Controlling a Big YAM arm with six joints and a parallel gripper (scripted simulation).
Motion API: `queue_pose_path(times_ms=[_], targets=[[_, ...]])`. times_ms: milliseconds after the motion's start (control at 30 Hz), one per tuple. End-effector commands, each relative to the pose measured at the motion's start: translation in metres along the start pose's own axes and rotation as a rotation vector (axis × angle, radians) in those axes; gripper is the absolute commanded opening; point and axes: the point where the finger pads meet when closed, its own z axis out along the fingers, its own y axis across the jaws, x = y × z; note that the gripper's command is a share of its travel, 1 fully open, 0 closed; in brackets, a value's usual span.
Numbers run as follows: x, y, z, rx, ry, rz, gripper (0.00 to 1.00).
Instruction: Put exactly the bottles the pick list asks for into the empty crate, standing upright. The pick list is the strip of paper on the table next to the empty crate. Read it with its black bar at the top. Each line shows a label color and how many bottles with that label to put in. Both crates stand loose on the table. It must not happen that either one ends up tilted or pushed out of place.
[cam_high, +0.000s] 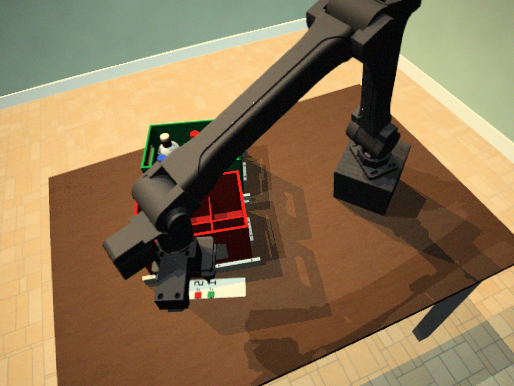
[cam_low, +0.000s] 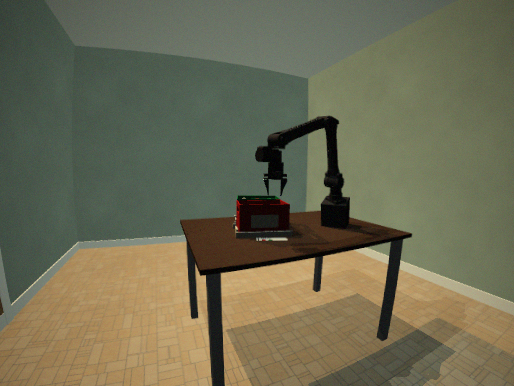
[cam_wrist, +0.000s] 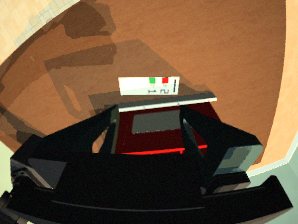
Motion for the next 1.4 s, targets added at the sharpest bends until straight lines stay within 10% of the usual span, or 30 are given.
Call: queue_pose_path(times_ms=[0,1367], targets=[[-0.0222,-0.0093,-0.0283,0.048,-0.042,-0.027,0.61],[-0.0207,-0.0037,-0.0325,0.048,-0.043,-0.013,0.61]])
